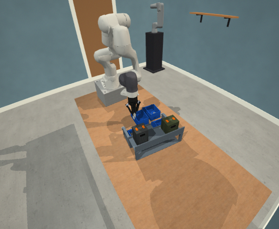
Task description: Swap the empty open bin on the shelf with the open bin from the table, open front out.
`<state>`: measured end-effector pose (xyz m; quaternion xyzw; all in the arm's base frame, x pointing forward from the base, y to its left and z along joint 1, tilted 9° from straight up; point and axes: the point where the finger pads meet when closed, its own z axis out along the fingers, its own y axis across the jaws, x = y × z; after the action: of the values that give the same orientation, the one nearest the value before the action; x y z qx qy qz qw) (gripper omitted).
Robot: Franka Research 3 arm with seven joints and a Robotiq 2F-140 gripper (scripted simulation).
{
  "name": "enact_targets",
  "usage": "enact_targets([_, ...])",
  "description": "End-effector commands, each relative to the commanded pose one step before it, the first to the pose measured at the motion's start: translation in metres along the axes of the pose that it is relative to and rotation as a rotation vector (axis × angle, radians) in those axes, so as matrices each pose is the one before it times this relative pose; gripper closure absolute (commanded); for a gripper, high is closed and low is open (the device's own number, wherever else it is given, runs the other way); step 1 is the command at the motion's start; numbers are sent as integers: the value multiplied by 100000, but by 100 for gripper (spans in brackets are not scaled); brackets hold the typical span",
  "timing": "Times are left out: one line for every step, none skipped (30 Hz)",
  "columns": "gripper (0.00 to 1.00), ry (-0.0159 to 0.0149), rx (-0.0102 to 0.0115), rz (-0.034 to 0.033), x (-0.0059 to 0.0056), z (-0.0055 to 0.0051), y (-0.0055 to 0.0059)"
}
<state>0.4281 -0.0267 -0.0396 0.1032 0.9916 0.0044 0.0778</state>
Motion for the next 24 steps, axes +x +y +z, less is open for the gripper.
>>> enact_targets([100, -400, -78, -258, -197, -85, 9])
enact_targets([100, -1, 1, -1, -1, -64, 0])
enact_targets([100, 0, 0, 0, 0, 0, 0])
enact_targets([100, 0, 0, 0, 0, 0, 0])
enact_targets([100, -1, 1, 0, -1, -91, 0])
enact_targets([100, 1, -1, 0, 1, -120, 0])
enact_targets([100, 3, -3, 1, 2, -150, 0])
enact_targets([100, -4, 3, -1, -3, -176, -1])
enact_targets([100, 2, -2, 1, 1, -205, 0])
enact_targets([100, -2, 2, -1, -1, -228, 0])
enact_targets([100, 2, -1, 1, 1, -251, 0])
enact_targets([100, -3, 2, -1, -2, -267, 0])
enact_targets([100, 6, -5, 2, 4, -283, 1])
enact_targets([100, -7, 5, -2, -4, -289, -1])
enact_targets([100, 2, -1, 1, 1, -297, 0])
enact_targets([100, 1, -1, 0, 1, -298, 0])
enact_targets([100, -5, 3, -2, -3, -297, -1])
enact_targets([100, 6, -4, 2, 4, -294, 1])
enact_targets([100, -6, 3, -2, -3, -287, -1])
enact_targets([100, 0, 0, 0, 0, 0, 0])
enact_targets([100, 0, 0, 0, 0, 0, 0])
enact_targets([100, 0, 0, 0, 0, -281, 0])
enact_targets([100, 2, -1, 1, 1, -273, 0])
enact_targets([100, -5, 3, -2, -2, -263, -1])
